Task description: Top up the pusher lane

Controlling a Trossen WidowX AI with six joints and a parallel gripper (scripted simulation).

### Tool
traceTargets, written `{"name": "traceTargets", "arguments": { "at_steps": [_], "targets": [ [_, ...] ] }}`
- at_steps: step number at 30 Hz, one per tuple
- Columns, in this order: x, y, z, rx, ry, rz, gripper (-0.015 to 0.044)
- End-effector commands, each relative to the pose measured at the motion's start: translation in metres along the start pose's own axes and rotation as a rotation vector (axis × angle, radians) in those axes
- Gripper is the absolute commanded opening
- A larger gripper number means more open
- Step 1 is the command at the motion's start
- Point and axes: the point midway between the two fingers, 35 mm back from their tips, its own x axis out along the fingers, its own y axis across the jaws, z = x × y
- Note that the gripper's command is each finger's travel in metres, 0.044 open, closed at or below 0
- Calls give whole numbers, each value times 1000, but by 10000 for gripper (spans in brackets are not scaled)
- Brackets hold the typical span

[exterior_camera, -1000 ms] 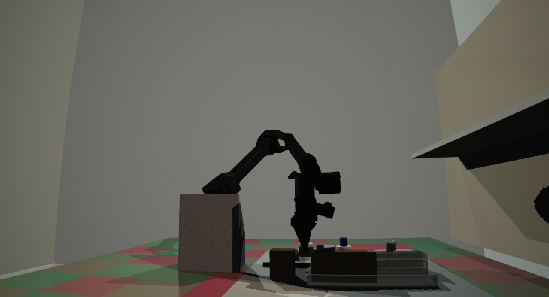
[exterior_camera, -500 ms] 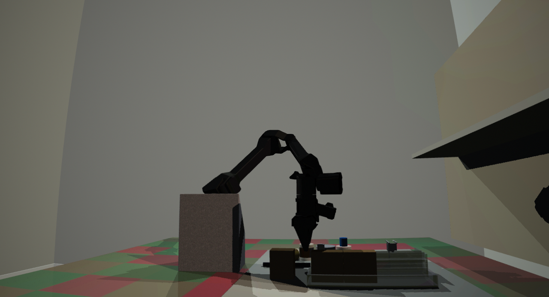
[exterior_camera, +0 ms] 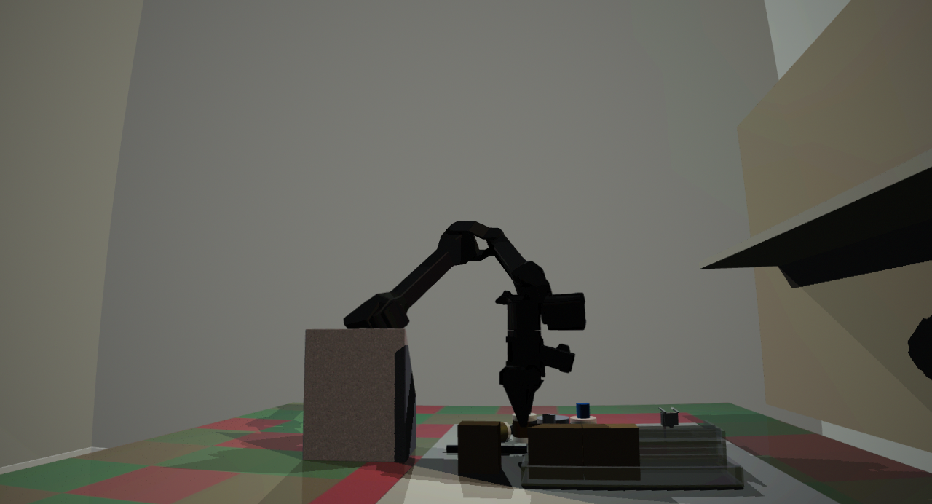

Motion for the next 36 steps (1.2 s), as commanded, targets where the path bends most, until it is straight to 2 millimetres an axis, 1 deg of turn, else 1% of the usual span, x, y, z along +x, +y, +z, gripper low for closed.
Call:
{"name": "traceTargets", "arguments": {
  "at_steps": [1, 36],
  "targets": [
    [-1, 1, 9, -12, -17, 4, 0],
    [-2, 3, 26, -13, -17, 4, 0]
  ]
}}
